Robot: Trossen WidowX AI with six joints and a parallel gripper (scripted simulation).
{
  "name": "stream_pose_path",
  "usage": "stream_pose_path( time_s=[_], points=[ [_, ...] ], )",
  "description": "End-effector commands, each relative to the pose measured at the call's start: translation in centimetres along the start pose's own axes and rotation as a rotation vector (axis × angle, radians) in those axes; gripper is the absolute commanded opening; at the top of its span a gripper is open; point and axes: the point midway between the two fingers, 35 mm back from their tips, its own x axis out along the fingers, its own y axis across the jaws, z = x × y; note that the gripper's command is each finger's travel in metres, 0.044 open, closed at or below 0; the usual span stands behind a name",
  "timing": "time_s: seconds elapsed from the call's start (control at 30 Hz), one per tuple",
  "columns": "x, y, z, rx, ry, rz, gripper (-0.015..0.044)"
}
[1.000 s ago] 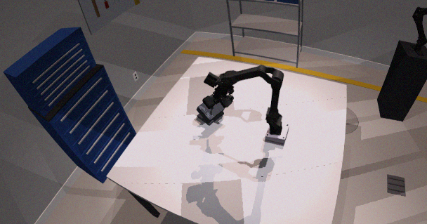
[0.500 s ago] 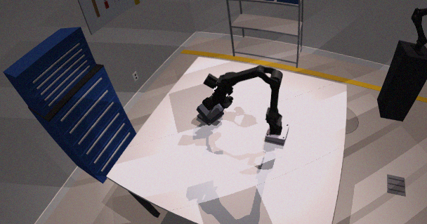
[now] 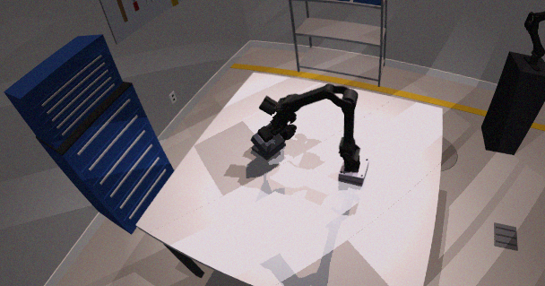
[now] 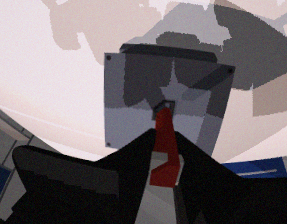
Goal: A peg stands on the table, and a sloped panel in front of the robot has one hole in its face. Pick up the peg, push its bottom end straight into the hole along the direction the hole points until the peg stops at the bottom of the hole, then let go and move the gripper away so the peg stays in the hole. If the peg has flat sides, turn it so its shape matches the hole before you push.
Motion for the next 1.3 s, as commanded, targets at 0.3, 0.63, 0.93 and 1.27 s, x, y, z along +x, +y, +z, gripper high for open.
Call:
stream_pose_path(
  time_s=[0.3,0.63,0.93,1.27],
  points=[
    [-0.1,0.0,0.0,0.001,0.002,-0.001,0.0],
    [0.5,0.0,0.0,0.001,0.002,-0.001,0.0],
    [1.0,-0.1,0.1,0.001,0.002,-0.001,0.0],
    [1.6,-0.1,0.1,0.001,0.002,-0.001,0.0]
  ],
)
